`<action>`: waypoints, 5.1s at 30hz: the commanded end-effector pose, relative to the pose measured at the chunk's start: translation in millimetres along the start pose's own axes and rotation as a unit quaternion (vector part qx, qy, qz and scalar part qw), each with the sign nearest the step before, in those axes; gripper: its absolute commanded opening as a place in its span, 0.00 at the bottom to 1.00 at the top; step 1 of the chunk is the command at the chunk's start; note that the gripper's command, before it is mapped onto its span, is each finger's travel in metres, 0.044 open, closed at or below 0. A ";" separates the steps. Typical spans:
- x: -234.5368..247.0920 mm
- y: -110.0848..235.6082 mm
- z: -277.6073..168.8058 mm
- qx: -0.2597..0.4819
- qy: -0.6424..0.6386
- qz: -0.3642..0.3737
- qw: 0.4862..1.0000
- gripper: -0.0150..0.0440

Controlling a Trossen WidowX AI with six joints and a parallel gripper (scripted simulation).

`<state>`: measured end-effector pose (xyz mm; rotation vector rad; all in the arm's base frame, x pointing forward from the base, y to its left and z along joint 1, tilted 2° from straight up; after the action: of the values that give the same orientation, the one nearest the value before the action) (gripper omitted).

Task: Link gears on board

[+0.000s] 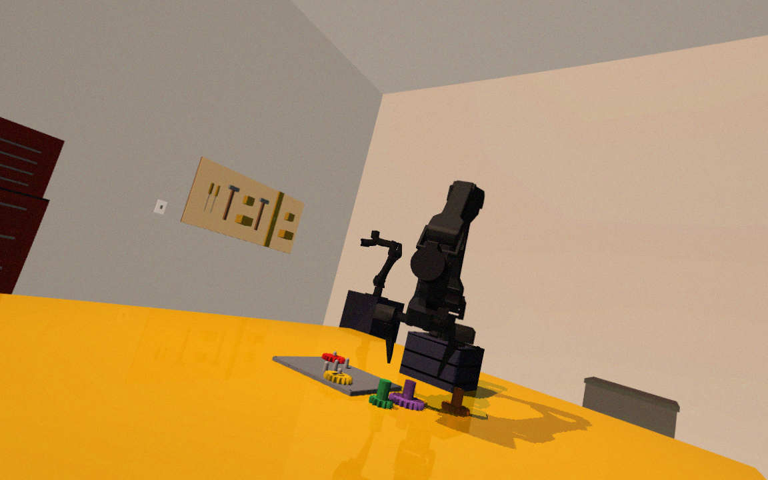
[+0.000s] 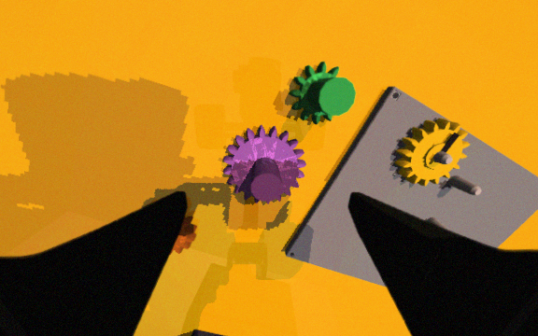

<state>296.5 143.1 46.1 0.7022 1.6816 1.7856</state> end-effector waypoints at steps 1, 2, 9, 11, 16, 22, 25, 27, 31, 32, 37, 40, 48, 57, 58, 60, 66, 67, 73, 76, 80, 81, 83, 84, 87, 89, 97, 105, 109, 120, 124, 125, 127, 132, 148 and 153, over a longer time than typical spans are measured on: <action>1.2 -6.0 -2.3 0.004 0.003 0.003 1.000 1.00; 1.2 -7.3 -2.3 0.004 0.003 0.003 1.000 1.00; 1.2 -18.6 -2.3 0.004 0.003 0.003 1.000 1.00; 1.3 -21.8 -2.4 0.004 0.003 0.003 1.000 1.00; 1.4 -29.8 -2.8 0.004 0.003 0.003 1.000 1.00; 1.4 -32.1 -2.9 0.004 0.003 0.003 1.000 1.00; 1.4 -32.1 -2.9 0.004 0.003 0.003 1.000 0.96; 1.4 -32.1 -2.9 0.004 0.003 0.003 1.000 0.87; 1.4 -32.1 -2.9 0.004 0.003 0.003 1.000 0.69; 1.4 -32.1 -2.9 0.004 0.003 0.003 1.000 0.64; 1.4 -32.1 -2.9 0.004 0.003 0.003 1.000 0.42; 1.4 -32.1 -2.9 0.004 0.003 0.003 1.000 0.35; 1.3 -30.3 -2.3 0.004 0.003 0.003 1.000 0.25; -0.3 -4.3 4.5 0.004 0.003 0.003 1.000 0.25; -0.4 -1.3 5.2 0.004 0.003 0.003 1.000 0.25; -0.6 4.8 6.3 0.004 0.003 0.003 1.000 0.25; -1.0 23.3 9.0 0.004 0.003 0.003 1.000 0.25; -1.0 26.5 9.3 0.004 0.003 0.003 1.000 0.25; -0.9 45.6 10.5 0.004 0.003 0.003 1.000 0.25; -0.7 55.2 10.7 0.004 0.003 0.003 1.000 0.25; -0.3 68.2 10.4 0.003 0.003 0.003 1.000 0.25; -0.2 71.5 10.3 0.003 0.003 0.003 1.000 0.25; 0.1 78.0 9.9 0.003 0.003 0.003 1.000 0.25; 0.3 81.3 9.6 0.004 0.003 0.003 1.000 0.25; 0.8 91.2 8.6 0.004 0.003 0.003 1.000 0.25; 1.3 97.8 7.7 0.004 0.003 0.003 1.000 0.25; 2.0 112.4 5.1 0.004 0.003 0.003 1.000 0.25; -13.6 104.3 -3.6 0.004 0.003 0.003 1.000 0.25; -21.9 100.0 -8.8 0.005 0.003 0.002 1.000 0.25; -43.4 88.2 -24.7 0.005 0.003 0.001 1.000 0.25; -50.7 84.0 -31.0 0.006 0.003 0.001 1.000 0.25; -52.5 82.9 -32.6 0.006 0.003 0.001 1.000 0.25; -56.1 80.8 -35.8 0.006 0.003 0.001 1.000 0.25; -64.6 75.7 -44.3 0.006 0.003 0.001 1.000 0.25; -88.7 59.5 -73.7 0.008 0.003 0.000 1.000 0.25; -95.1 54.7 -83.5 0.008 0.003 0.000 1.000 0.25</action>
<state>302.3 20.0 100.9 0.6993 1.6977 1.7698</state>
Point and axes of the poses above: the point midway between the two fingers, 35 mm back from their tips, its own y axis back along the fingers, its own x axis across the jaws, z = x × y, the point moved 4 cm from there along y, back along the fingers, and after that the axes turned 14 degrees about y, right-handed, at the moved point
